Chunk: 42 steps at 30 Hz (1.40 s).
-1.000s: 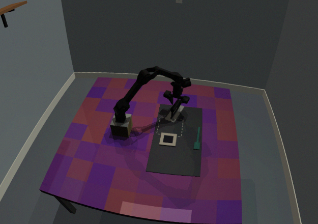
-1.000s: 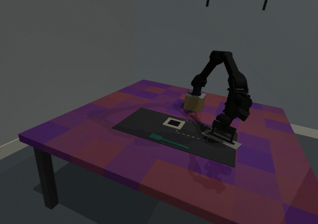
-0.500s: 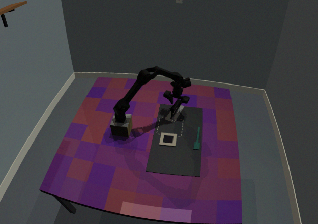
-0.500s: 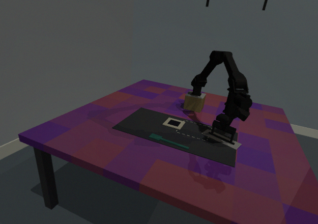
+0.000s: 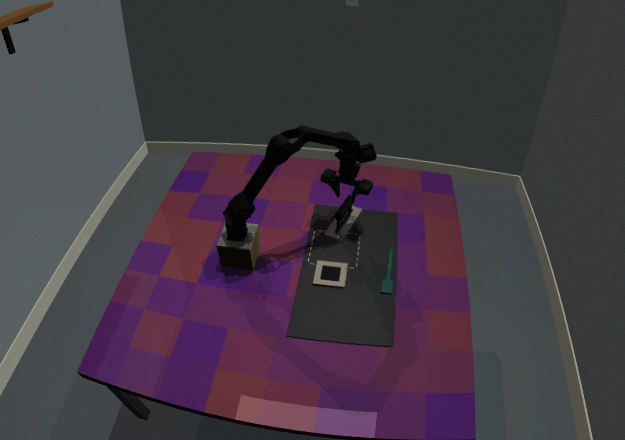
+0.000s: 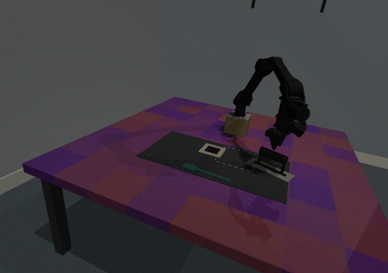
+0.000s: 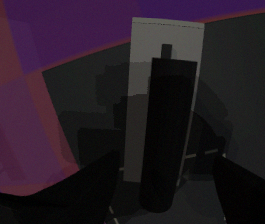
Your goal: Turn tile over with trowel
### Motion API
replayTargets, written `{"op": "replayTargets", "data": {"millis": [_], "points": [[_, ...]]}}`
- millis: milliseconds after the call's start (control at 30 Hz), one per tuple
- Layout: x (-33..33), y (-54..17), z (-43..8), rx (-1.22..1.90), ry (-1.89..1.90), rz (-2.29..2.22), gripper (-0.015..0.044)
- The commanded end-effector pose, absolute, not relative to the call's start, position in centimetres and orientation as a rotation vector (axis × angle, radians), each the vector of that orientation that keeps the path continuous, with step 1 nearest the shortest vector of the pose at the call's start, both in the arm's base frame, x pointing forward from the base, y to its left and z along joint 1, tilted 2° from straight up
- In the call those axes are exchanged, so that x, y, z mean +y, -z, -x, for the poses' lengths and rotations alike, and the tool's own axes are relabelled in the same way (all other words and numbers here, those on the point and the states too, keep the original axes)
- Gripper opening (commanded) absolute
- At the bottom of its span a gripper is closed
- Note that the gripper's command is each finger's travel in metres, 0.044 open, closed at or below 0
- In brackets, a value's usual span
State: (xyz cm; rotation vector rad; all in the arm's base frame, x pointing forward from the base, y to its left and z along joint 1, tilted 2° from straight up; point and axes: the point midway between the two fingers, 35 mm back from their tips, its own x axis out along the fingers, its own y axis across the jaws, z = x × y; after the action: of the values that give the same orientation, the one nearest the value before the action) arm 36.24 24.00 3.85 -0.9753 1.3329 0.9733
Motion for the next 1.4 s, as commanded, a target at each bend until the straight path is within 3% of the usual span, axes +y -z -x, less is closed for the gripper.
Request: {"op": "replayTargets", "data": {"millis": [0, 1067, 1200, 1367], "points": [[23.5, -3.8, -36.2, 1.349, -0.949, 0.955, 0.027], [23.5, 0.7, -36.2, 1.349, -0.949, 0.955, 0.027], [23.5, 0.7, -36.2, 1.349, -0.949, 0.955, 0.0165], [23.5, 0.7, -36.2, 1.349, -0.949, 0.955, 0.0132]]}}
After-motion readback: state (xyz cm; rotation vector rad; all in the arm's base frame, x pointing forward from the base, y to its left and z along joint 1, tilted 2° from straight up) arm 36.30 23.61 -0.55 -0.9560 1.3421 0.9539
